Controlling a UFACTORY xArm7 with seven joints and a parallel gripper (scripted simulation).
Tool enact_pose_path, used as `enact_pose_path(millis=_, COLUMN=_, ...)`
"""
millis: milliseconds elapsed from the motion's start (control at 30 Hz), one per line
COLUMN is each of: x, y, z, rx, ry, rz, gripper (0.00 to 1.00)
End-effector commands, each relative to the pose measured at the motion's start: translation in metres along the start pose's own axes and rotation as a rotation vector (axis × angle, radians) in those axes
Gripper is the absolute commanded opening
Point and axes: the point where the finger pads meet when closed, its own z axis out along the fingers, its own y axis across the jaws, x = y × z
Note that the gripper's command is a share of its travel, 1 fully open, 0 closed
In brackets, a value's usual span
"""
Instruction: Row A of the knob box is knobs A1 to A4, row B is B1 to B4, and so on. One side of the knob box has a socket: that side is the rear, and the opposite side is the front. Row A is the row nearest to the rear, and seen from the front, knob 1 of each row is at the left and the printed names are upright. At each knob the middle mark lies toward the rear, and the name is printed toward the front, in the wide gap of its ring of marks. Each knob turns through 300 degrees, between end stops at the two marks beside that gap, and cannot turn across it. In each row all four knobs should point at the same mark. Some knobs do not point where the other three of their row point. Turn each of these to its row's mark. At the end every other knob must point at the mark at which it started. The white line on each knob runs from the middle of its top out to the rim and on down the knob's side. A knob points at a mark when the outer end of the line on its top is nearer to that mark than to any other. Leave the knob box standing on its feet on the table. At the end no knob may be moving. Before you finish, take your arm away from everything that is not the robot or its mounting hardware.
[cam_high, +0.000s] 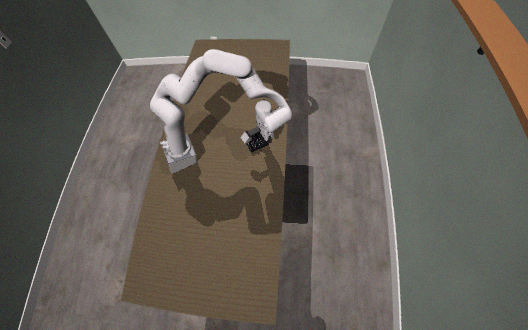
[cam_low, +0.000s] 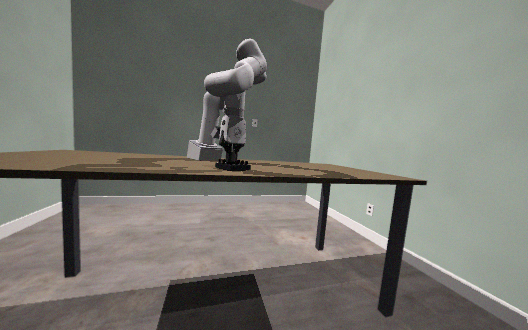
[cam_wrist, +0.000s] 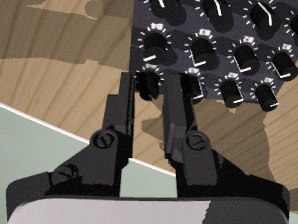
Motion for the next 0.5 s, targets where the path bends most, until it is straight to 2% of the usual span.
enact_pose_path(millis=0, x=-0.0008, y=-0.0008, z=0.0019, rx=0.001, ry=-0.003, rz=0.0, gripper=0.19)
enact_pose_path(millis=467, x=-0.0008, y=-0.0008, z=0.0047, rx=0.001, ry=-0.003, rz=0.0, gripper=0.19)
